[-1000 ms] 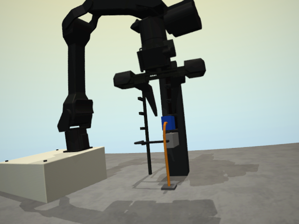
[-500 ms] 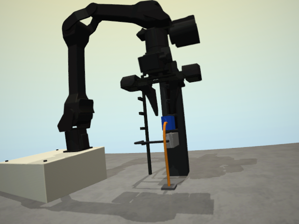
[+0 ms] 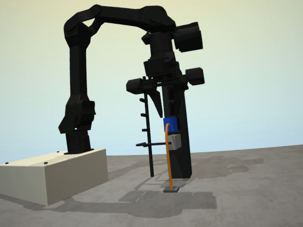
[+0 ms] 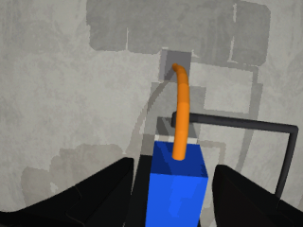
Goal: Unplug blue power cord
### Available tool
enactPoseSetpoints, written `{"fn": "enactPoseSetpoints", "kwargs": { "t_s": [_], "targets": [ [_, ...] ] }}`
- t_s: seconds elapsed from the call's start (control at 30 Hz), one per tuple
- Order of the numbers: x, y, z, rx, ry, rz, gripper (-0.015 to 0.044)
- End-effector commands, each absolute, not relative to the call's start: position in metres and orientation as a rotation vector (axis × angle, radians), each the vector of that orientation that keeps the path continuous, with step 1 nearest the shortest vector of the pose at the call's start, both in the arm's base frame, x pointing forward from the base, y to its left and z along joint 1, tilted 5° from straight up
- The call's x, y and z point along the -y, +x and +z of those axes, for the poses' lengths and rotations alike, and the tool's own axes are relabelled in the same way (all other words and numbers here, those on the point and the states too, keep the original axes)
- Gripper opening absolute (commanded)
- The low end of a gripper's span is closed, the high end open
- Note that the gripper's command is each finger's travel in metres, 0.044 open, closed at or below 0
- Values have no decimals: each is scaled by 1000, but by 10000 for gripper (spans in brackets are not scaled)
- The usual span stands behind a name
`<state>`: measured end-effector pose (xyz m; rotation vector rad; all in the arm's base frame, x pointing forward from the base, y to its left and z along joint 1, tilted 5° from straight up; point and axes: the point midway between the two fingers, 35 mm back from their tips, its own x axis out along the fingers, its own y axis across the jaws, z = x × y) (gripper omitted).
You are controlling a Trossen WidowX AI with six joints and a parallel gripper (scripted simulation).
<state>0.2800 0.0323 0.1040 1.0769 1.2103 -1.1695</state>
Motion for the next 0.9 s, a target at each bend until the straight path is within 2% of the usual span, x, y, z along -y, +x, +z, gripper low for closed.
{"fn": "enactPoseSetpoints", "kwargs": {
  "t_s": [0.0,0.83,0.87],
  "targets": [
    [-38,278,103,-1211,1077,-1178,160],
    [-46,276,90,-1212,1078,-1178,160],
    [-46,277,92,-1209,1077,-1170,134]
  ]
}}
